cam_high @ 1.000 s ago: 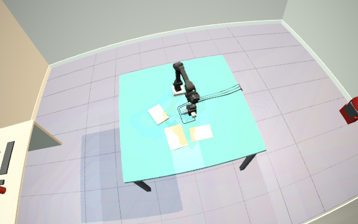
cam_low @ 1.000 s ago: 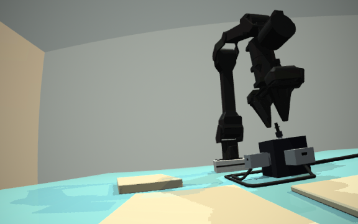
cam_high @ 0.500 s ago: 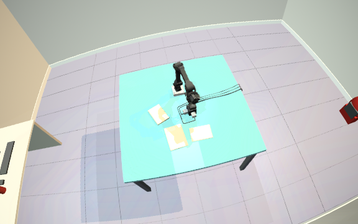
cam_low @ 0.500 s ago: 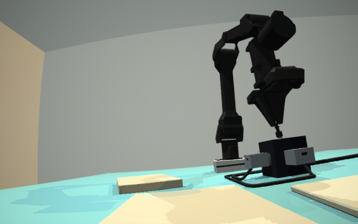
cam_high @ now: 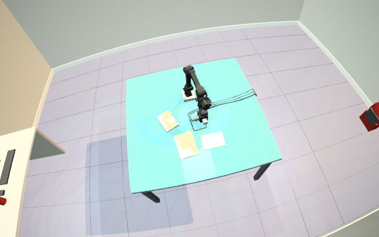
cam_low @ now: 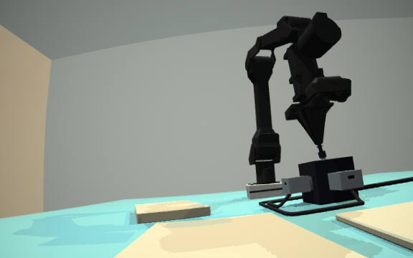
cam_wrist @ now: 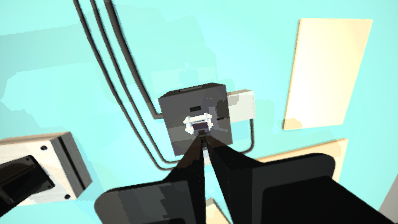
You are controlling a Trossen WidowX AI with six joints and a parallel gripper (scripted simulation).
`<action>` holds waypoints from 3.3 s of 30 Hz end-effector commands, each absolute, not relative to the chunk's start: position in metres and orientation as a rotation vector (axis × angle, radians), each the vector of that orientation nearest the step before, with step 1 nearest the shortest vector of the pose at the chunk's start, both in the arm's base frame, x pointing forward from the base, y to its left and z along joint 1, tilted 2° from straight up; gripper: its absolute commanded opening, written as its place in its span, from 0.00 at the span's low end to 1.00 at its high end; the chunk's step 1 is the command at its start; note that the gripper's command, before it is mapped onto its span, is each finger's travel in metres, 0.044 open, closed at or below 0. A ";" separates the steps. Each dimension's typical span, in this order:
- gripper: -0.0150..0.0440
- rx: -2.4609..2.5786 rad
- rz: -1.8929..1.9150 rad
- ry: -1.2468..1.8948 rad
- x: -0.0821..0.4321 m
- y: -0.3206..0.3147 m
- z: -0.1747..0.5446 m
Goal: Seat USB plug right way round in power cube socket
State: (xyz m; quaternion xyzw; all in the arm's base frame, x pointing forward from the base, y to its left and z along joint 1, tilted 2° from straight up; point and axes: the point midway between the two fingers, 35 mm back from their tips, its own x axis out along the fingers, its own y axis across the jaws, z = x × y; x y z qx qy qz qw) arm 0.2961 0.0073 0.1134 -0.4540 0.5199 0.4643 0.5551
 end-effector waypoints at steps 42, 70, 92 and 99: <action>0.25 -1.072 1.097 1.228 0.295 0.006 0.136; 0.25 -0.778 0.816 1.370 0.295 0.006 0.141; 0.25 -0.327 0.383 1.503 0.295 0.006 0.141; 0.25 -0.182 0.243 1.525 0.295 0.006 0.141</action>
